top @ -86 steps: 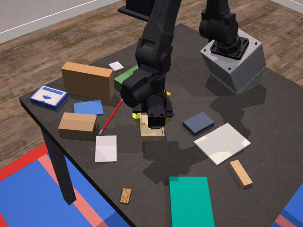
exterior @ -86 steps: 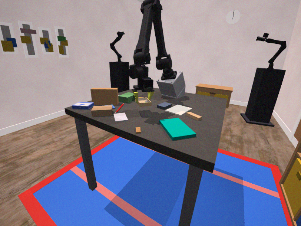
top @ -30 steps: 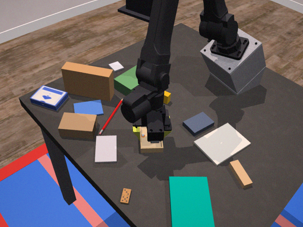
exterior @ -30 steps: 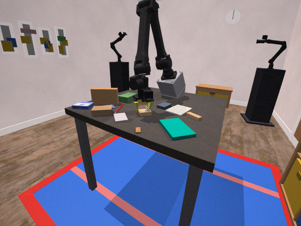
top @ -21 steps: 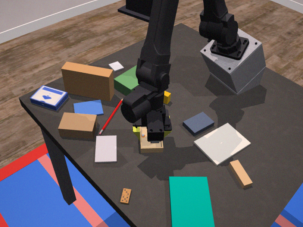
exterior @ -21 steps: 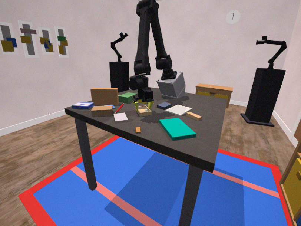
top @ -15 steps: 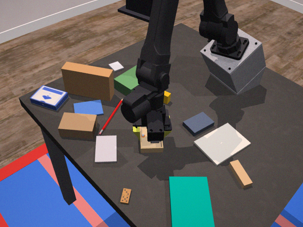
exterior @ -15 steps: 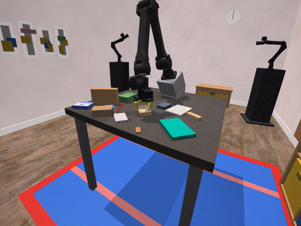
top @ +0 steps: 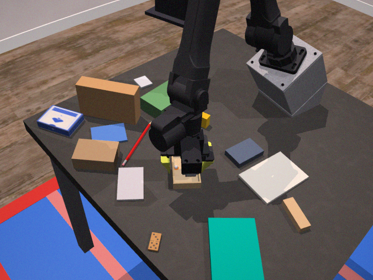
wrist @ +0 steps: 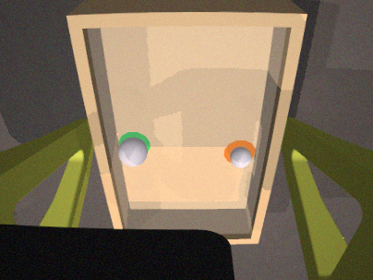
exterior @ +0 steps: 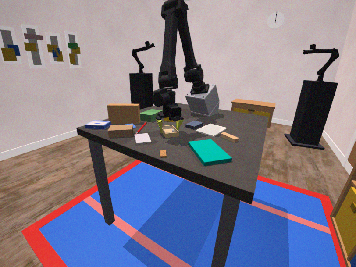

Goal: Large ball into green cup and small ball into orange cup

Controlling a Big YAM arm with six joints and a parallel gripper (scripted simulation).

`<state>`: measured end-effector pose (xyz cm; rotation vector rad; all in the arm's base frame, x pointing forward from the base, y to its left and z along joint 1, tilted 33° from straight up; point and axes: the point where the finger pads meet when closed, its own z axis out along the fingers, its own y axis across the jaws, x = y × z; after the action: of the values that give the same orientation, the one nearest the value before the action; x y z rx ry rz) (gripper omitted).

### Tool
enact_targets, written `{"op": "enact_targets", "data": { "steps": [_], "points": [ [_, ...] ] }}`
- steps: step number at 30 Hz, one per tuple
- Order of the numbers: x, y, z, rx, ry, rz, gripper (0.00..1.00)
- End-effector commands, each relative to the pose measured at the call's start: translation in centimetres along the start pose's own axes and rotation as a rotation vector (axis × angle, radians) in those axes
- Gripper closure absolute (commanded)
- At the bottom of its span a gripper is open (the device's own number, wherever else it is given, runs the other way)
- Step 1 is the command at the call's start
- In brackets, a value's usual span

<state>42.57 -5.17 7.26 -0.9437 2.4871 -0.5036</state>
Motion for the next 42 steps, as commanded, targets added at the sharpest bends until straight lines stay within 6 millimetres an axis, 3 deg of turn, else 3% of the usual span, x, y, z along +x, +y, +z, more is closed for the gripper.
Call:
{"op": "enact_targets", "data": {
  "steps": [1,26,42],
  "points": [
    [-0.3,-0.7,-0.2,0.015,-0.013,-0.007,0.14],
    [-0.3,-0.8,-0.5,0.016,-0.015,-0.007,0.14],
    [-0.7,-0.2,-3.7,0.012,-0.021,-0.001,0.14]
  ]
}}
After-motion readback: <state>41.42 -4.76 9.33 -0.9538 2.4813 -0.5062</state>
